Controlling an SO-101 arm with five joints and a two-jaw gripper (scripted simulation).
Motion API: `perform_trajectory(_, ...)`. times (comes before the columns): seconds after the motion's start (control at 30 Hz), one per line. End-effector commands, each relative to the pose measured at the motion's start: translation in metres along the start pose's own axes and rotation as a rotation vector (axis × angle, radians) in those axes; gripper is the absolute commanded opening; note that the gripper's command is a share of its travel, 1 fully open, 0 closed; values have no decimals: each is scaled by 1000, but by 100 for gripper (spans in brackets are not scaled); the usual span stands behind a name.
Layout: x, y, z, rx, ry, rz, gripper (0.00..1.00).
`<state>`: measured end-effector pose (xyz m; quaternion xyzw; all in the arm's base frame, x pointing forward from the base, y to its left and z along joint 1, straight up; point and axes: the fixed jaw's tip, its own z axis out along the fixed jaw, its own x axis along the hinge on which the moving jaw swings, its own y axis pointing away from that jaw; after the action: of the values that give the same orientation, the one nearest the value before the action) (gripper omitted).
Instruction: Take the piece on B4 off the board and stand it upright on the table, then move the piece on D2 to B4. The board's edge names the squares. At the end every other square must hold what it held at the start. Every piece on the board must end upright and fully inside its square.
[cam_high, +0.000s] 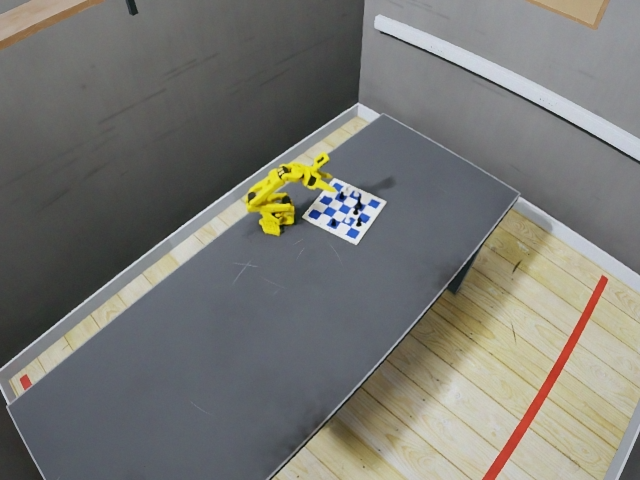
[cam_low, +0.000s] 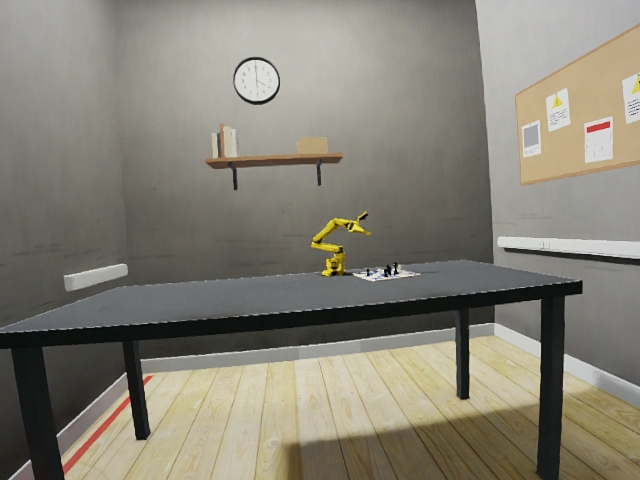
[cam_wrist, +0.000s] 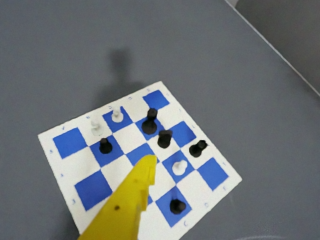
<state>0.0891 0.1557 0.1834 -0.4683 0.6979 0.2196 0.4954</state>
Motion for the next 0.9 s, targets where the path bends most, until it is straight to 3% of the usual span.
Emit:
perform_trajectory(0.0,15,10,-5,-46,27,27,46)
perform_trajectory(0.43,42,27,-11,-120,80,79,41)
perform_trajectory(0.87,46,28,-12,-129,87,85,40)
